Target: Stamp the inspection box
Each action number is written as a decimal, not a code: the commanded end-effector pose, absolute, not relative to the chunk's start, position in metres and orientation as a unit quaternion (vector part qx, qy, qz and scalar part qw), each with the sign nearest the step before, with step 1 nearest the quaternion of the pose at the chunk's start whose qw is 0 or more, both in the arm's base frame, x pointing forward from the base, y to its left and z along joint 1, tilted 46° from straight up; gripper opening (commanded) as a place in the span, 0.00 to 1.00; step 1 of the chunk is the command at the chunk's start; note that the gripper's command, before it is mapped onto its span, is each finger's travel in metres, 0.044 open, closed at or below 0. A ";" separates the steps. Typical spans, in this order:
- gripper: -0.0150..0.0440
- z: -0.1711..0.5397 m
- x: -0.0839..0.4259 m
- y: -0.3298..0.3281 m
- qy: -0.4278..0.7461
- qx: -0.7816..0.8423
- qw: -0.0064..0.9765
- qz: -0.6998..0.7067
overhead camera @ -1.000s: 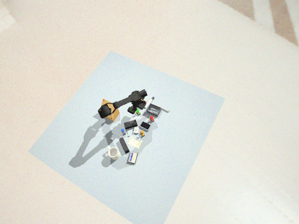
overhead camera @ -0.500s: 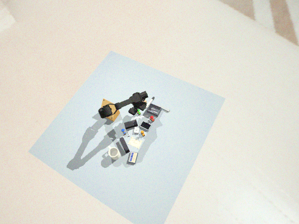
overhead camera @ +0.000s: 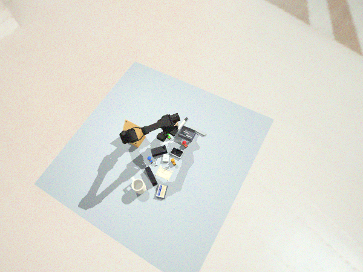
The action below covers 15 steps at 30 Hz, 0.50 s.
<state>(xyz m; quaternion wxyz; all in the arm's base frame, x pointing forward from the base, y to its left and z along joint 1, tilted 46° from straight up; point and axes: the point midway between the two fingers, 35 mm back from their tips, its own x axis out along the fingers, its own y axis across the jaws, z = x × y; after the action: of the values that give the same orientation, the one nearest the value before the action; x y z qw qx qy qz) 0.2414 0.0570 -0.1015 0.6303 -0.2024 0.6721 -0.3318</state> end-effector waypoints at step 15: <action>0.61 -0.118 0.235 0.037 0.671 -0.207 0.630 -0.332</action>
<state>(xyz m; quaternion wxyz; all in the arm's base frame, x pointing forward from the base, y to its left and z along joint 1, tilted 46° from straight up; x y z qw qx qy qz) 0.2367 0.0391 -0.1171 0.6296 -0.2030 0.6719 -0.3330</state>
